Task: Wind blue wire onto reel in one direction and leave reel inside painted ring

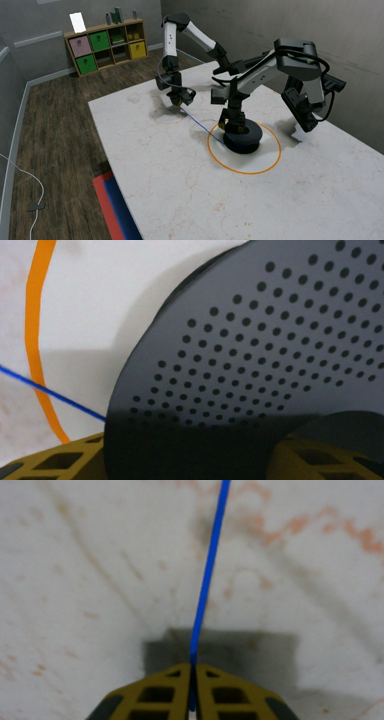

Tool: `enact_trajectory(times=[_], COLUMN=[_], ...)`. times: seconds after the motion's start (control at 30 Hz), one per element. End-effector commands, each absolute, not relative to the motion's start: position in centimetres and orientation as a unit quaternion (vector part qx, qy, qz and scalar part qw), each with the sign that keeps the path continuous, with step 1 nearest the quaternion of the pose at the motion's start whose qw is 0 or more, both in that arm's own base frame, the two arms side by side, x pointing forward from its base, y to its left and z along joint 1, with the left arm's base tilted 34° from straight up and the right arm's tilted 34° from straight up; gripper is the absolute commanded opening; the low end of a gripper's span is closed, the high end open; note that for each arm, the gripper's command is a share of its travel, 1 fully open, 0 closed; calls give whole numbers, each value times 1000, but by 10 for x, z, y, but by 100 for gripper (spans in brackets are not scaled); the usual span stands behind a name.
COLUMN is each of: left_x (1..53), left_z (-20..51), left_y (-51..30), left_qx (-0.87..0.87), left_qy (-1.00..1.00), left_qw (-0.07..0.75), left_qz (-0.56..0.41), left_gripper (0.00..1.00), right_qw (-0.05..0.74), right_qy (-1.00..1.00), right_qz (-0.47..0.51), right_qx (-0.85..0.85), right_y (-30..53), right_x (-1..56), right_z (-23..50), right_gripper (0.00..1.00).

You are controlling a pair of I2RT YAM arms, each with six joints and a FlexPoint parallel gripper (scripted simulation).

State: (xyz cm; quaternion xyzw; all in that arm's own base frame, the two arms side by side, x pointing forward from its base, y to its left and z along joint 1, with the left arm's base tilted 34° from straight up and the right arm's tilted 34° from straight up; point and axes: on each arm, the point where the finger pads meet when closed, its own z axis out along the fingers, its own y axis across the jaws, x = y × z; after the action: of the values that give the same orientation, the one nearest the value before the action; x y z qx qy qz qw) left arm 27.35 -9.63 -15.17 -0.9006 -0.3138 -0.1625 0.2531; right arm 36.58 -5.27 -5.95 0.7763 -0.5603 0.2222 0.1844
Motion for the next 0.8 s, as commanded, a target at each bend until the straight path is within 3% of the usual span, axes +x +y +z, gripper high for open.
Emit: enact_trajectory(times=[0.0,0.37,0.77], left_x=[289,308,262], left_z=[-149,-112,-88], left_y=[-96,-44,6], left_qx=[-882,-702,-435], left_qy=[-371,-651,-854], left_qw=[228,152,59], left_qz=[-182,-246,-279], left_gripper=[60,60,60], right_qw=[177,156,150], right_qy=[-562,-580,-567], right_qz=[223,205,186], right_qx=[777,773,788], right_y=[-50,-9,26], right_x=[370,353,349], right_z=[-58,-90,-114], right_gripper=[0,0,0])
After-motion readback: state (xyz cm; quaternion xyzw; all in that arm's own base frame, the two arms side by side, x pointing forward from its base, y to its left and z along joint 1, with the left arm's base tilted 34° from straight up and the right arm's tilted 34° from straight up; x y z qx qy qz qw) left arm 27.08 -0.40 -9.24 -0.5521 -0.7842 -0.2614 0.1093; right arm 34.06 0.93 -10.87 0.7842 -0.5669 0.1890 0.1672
